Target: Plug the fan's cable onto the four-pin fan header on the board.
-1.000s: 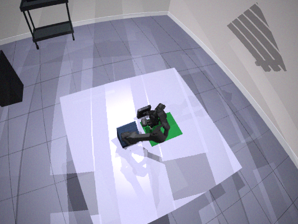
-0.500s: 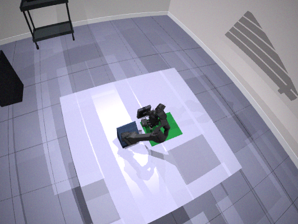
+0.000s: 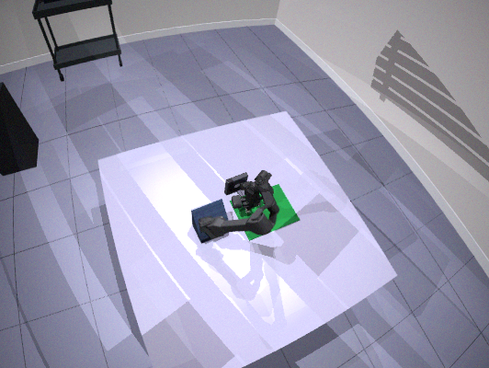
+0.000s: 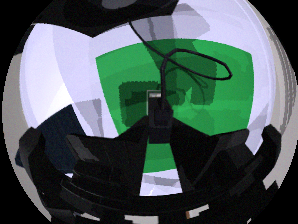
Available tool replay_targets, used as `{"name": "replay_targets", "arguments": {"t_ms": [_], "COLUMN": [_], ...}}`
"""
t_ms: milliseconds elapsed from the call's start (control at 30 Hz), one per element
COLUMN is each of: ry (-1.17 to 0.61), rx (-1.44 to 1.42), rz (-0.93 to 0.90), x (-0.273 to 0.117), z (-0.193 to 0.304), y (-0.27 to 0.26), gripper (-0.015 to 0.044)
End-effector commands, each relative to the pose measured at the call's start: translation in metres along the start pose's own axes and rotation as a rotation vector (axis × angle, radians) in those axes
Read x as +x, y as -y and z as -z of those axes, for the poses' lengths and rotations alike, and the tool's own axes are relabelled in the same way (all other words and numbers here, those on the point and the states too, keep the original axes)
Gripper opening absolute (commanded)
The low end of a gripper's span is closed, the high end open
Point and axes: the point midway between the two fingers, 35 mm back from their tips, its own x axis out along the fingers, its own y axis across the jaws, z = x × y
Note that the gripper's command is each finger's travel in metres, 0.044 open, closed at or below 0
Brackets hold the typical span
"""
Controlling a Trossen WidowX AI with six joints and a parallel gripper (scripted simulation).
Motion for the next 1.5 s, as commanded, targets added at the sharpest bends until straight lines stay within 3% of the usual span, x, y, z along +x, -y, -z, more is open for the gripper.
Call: {"name": "replay_targets", "arguments": {"t_ms": [0,1467], "ry": [-0.005,-0.005], "rx": [-0.008,-0.006], "rz": [0.001,0.001], "x": [0.0011,0.0104], "z": [0.0001,0.0001], "y": [-0.0002,0.0006], "gripper": [0.0,0.0]}}
